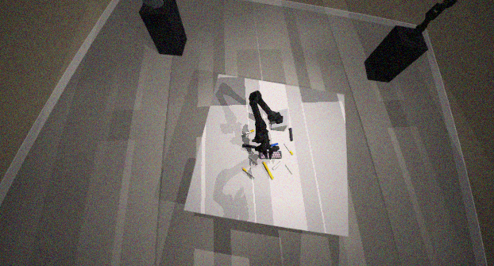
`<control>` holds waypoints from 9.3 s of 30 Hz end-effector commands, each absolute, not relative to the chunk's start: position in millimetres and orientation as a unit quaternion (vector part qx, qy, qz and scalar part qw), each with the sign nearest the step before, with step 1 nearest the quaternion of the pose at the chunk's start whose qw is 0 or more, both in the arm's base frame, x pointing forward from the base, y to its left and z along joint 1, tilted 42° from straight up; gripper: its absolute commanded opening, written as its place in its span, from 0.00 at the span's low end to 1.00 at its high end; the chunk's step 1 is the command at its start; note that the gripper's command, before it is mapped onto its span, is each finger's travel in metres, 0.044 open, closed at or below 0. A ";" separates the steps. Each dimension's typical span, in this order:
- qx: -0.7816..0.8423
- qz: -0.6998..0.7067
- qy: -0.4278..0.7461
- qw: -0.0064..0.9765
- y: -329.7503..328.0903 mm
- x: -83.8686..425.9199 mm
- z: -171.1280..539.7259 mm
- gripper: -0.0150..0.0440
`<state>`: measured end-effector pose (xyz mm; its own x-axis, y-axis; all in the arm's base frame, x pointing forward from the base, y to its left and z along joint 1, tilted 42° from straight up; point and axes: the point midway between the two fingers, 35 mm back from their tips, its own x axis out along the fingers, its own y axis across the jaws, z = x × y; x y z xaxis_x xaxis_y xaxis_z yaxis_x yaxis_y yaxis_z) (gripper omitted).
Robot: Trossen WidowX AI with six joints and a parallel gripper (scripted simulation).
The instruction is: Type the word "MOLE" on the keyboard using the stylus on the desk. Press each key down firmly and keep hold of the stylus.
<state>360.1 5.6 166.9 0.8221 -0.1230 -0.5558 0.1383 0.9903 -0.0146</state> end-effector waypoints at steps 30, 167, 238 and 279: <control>-0.290 -0.216 0.671 0.647 -18.4 298.3 -14.6 0.25; 0.008 -0.603 0.212 0.769 -27.8 209.8 19.4 0.51; 0.007 -0.603 0.211 0.769 -56.2 210.3 -8.3 0.51; 0.011 -0.604 0.209 0.769 -69.0 211.2 -23.0 0.25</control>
